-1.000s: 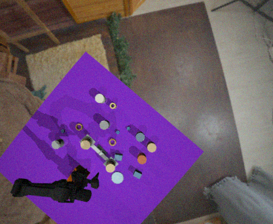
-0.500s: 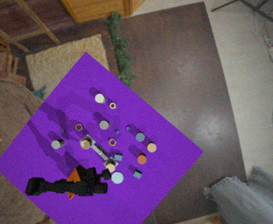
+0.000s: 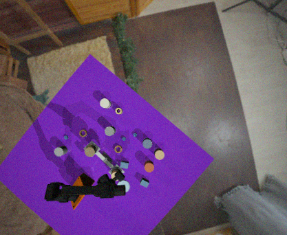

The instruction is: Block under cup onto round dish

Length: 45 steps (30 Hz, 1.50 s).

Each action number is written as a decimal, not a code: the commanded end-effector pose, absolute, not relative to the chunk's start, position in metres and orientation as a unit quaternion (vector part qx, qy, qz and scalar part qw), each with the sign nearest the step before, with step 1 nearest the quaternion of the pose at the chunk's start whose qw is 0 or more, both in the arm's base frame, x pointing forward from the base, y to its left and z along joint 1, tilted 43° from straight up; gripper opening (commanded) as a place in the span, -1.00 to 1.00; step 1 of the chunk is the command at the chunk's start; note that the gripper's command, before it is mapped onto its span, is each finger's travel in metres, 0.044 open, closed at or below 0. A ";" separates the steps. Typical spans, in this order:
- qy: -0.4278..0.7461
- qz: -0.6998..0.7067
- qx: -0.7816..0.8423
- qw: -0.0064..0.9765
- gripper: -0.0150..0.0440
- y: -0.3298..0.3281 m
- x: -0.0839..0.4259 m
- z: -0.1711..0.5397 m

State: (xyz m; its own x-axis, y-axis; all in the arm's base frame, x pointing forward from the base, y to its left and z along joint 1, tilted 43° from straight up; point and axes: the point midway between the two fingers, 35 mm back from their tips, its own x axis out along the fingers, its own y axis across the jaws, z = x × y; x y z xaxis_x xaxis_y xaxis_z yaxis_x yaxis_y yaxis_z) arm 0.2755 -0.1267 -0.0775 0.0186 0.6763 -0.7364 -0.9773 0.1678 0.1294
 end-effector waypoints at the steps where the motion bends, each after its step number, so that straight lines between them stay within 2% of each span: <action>1: 0.344 0.616 -0.224 0.673 1.00 -0.127 0.276 -0.081; 45: 0.343 0.616 -0.223 0.673 1.00 -0.080 0.277 -0.132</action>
State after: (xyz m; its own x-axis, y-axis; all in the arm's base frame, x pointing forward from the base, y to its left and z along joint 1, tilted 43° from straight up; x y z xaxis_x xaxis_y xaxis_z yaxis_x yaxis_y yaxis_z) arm 0.2800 -0.0864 -0.1270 0.0121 0.6676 -0.7444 -0.9846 0.1379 0.1076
